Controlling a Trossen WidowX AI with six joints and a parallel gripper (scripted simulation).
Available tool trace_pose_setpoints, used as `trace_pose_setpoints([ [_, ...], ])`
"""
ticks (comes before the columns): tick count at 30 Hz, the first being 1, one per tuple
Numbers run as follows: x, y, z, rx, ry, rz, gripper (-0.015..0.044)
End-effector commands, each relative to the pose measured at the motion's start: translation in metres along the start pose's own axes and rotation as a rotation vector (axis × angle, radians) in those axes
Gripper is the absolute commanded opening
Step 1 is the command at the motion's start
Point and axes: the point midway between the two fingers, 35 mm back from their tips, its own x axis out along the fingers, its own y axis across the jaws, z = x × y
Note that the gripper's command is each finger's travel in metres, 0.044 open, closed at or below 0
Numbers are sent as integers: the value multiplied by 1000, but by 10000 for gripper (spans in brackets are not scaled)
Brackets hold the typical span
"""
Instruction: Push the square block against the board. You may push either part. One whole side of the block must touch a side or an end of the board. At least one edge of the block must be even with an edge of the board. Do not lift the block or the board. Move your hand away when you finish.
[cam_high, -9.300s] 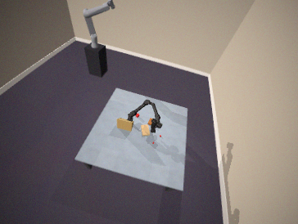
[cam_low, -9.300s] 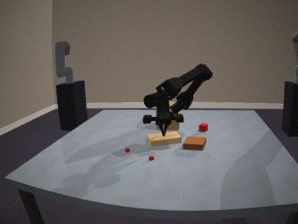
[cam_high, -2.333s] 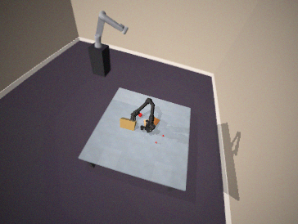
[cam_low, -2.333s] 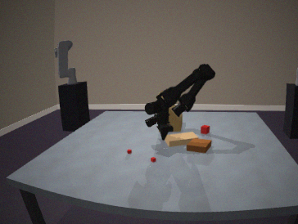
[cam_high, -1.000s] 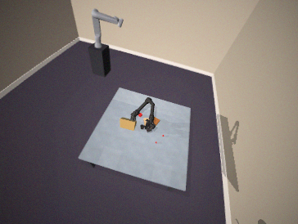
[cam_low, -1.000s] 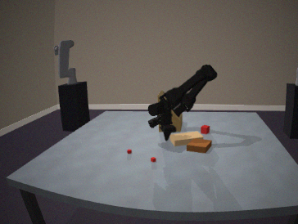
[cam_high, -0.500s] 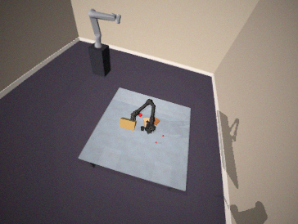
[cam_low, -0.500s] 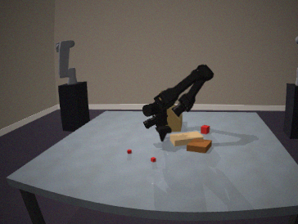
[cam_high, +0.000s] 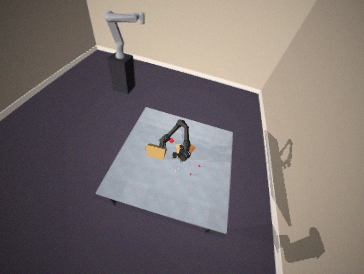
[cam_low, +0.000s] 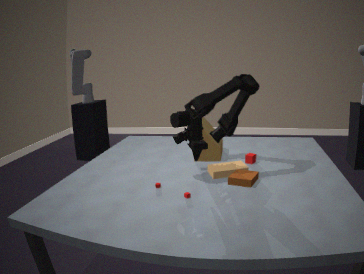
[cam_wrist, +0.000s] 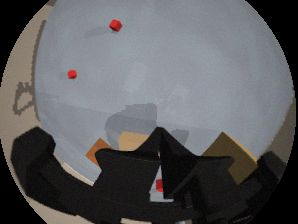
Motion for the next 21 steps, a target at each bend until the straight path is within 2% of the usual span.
trace_pose_setpoints([
  [1,1,-6,-14,-3,11,-15,0],
  [6,4,-11,-27,-2,11,-15,0],
  [11,54,-11,-30,-5,14,-14,0],
  [21,55,-10,-36,-5,14,-14,0],
])
